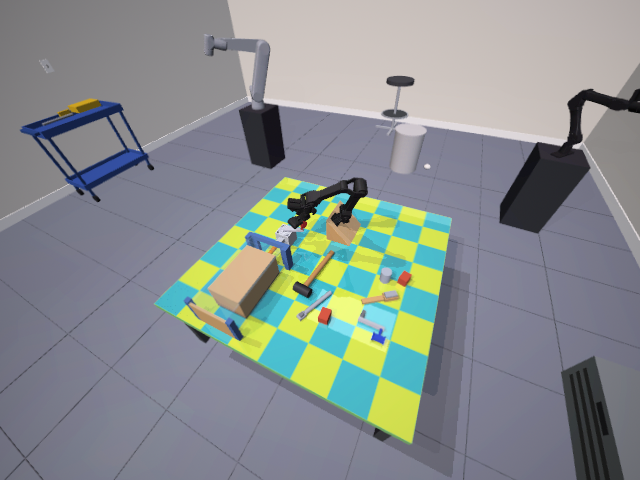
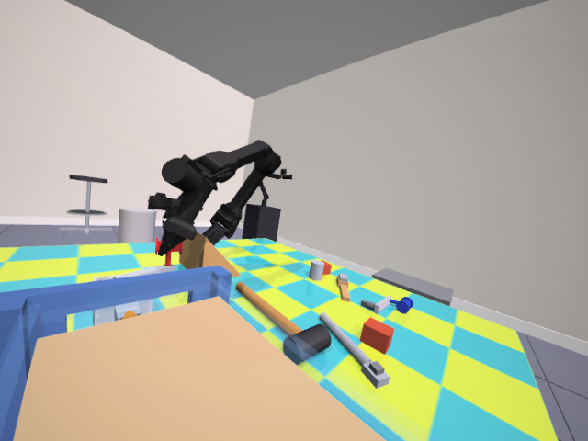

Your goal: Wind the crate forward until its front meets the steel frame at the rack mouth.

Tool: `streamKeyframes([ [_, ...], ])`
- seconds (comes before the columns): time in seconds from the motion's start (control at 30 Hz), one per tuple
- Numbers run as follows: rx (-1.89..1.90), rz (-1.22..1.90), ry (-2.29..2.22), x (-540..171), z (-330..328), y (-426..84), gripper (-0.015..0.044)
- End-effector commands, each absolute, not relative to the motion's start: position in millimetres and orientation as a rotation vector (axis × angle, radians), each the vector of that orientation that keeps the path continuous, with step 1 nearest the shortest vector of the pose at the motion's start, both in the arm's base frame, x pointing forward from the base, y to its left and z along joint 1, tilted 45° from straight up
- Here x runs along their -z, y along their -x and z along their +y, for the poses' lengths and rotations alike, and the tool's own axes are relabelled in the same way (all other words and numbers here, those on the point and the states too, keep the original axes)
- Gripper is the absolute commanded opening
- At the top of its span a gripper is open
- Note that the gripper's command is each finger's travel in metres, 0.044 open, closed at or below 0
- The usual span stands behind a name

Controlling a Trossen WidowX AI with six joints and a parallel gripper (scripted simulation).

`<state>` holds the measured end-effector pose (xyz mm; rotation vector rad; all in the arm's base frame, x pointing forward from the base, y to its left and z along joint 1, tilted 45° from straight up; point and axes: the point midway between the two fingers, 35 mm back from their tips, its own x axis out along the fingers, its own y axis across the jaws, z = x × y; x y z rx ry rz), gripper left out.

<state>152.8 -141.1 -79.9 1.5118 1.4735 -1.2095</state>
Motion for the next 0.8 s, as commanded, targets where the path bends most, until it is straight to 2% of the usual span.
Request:
streamKeyframes([
  [0.0,1.251,1.487,-1.484,84,-146,-137,0.0000],
  [0.77,1.254,1.485,-1.481,102,-167,-112,0.0000],
])
